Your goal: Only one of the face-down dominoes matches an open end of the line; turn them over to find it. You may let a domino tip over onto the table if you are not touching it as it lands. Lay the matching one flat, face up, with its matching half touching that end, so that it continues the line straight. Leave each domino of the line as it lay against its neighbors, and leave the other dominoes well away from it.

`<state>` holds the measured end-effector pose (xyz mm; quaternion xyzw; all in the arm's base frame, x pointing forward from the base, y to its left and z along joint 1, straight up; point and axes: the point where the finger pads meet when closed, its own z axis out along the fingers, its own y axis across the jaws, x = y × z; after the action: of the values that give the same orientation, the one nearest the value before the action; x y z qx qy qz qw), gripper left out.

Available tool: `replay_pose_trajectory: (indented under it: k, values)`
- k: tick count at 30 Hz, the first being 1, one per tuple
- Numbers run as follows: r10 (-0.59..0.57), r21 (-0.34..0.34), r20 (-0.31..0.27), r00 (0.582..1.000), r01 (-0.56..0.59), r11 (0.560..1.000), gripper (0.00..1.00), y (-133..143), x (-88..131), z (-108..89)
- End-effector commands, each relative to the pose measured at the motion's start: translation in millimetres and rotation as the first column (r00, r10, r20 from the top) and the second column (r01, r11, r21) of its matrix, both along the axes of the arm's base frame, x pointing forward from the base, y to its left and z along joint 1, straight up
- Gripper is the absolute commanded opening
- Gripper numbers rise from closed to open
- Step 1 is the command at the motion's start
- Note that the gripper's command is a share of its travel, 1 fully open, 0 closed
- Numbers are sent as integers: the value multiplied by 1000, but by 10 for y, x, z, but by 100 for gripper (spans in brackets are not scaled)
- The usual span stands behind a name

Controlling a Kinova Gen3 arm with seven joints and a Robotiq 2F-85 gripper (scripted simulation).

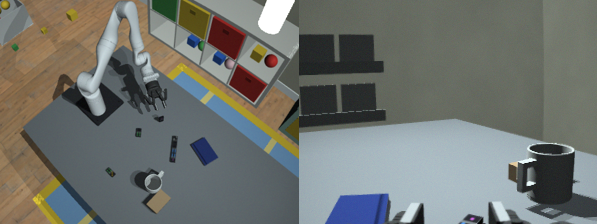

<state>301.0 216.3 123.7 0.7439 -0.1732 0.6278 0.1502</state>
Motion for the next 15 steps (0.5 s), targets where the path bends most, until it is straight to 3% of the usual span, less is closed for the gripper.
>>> replay_pose_trajectory:
  k: [1,15]
  values:
    - [-4,18,-18,1000,4,1000,47,-15,37,23]
    - [-18,119,-177,984,39,992,47,-44,74,18]
